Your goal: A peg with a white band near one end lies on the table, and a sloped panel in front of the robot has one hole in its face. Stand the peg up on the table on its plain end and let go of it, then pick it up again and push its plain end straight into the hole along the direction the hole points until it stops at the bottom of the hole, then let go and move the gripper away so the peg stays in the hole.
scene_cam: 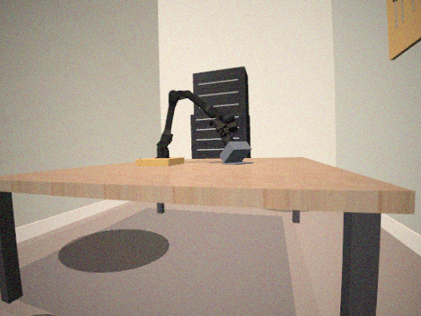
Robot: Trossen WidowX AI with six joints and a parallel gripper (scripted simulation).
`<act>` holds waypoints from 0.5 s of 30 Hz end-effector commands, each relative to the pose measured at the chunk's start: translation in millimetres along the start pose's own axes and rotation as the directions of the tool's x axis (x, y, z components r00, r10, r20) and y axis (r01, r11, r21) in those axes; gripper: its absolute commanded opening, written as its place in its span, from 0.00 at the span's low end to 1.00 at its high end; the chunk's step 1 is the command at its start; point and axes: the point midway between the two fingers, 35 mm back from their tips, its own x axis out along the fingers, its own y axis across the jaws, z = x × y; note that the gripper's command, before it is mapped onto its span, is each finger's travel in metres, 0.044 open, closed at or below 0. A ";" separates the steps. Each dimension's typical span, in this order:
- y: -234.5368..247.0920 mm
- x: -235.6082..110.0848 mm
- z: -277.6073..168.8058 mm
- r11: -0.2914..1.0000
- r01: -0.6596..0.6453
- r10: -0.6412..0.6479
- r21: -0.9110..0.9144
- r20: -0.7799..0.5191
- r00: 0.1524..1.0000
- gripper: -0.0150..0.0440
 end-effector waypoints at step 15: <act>0.4 2.9 -0.6 1.000 0.000 0.000 0.000 -0.001 1.000 0.25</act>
